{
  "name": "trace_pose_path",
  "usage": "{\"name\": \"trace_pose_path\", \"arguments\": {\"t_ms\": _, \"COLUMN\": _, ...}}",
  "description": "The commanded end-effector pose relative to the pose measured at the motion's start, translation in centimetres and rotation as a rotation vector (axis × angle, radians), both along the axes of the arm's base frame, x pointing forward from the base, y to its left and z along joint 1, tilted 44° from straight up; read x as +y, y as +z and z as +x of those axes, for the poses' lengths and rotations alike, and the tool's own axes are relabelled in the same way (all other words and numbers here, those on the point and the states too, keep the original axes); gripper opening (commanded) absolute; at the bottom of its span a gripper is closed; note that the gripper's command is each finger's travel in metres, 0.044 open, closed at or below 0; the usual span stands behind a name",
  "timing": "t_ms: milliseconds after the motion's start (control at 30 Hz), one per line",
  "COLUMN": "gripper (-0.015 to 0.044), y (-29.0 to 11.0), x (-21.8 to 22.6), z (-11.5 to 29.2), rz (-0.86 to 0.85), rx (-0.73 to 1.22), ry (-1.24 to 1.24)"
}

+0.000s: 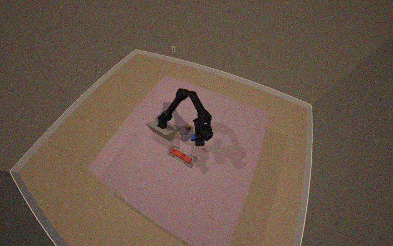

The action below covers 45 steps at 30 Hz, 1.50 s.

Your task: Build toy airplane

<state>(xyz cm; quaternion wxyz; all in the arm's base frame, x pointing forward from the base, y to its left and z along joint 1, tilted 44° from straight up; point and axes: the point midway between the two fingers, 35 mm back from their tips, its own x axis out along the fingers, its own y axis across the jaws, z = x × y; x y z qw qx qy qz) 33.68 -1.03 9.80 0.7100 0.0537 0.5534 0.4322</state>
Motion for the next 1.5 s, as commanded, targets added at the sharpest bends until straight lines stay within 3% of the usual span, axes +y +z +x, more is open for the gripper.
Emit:
{"name": "trace_pose_path", "arguments": {"t_ms": 0, "gripper": 0.0, "y": -1.2, "x": -1.1, "z": -0.1, "rz": -0.007, "rx": -0.052, "ry": 0.055}}
{"name": "trace_pose_path", "arguments": {"t_ms": 1467, "gripper": 0.0, "y": -12.5, "x": -9.0, "z": -3.7, "rz": -0.007, "rx": -0.579, "ry": 0.638}}
